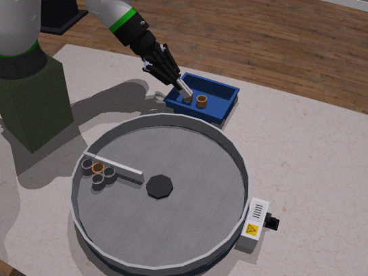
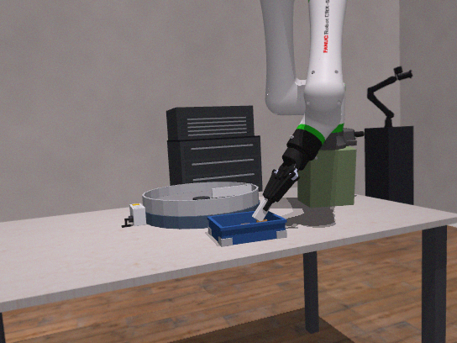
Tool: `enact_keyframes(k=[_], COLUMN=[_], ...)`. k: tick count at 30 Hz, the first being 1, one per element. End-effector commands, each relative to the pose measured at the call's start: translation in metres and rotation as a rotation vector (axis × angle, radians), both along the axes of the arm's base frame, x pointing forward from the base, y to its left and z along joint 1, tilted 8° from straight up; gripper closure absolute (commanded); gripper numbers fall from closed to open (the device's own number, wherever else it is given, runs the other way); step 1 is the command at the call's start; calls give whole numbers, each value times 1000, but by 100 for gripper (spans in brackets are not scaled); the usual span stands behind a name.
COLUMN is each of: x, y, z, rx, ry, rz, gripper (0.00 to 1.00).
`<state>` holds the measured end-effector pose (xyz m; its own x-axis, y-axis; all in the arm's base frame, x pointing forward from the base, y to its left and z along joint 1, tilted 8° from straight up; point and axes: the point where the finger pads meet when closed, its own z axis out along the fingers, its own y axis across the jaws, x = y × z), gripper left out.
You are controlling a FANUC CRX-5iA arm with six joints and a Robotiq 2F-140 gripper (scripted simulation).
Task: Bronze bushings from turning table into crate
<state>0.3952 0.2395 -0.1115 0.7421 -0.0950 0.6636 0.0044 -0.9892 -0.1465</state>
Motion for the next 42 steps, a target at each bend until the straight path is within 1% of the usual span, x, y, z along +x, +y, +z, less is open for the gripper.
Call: enact_keyframes(k=[1, 15, 42], x=[0, 0, 0], y=[0, 1, 1], z=[-1, -4, -5], rx=[0, 0, 0], ry=[0, 0, 0], rz=[0, 0, 0], gripper=[100, 100, 100])
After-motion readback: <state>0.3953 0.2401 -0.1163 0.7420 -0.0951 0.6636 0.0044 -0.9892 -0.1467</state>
